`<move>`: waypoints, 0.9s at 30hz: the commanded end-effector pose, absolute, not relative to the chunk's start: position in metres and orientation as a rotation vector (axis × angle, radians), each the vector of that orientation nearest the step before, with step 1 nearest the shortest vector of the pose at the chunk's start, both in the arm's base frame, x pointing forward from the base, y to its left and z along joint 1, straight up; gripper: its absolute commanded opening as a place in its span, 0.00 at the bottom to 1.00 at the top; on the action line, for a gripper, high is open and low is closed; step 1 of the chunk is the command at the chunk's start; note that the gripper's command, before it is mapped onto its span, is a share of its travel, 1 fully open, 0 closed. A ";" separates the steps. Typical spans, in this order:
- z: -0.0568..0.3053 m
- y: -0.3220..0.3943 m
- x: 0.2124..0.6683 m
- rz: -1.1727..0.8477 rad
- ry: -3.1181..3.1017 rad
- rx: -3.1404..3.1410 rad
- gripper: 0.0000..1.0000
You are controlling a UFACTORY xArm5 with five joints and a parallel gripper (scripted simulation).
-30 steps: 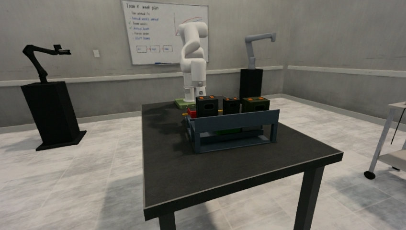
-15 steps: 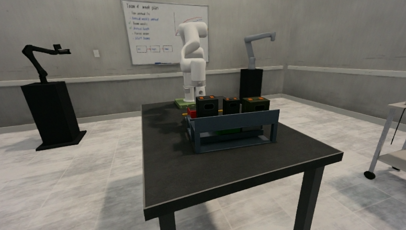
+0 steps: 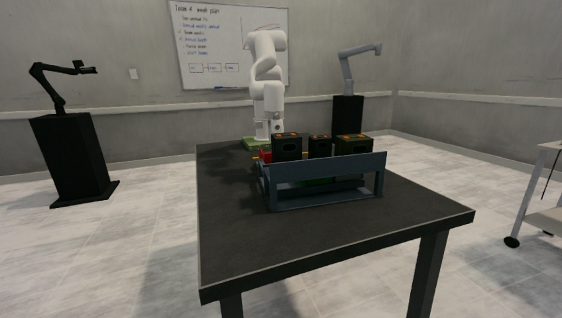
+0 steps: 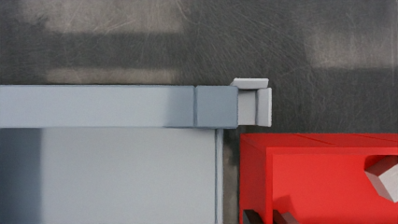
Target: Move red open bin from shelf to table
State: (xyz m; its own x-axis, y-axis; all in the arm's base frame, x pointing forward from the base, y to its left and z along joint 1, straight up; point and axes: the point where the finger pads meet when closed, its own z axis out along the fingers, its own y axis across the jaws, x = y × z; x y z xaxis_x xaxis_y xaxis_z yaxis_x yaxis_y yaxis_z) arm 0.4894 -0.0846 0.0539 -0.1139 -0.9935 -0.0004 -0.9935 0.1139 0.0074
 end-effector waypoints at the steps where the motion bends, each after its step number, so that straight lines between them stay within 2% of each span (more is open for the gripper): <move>1: 0.056 -0.085 0.488 -0.002 -2.343 2.090 0.00; 27: 0.056 -0.083 0.476 -0.003 -2.343 2.090 0.00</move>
State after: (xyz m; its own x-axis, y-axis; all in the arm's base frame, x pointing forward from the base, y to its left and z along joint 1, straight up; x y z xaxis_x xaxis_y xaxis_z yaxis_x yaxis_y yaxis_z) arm 0.4758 -0.0830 0.0540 -0.1139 -0.9935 -0.0004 -0.9935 0.1139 0.0074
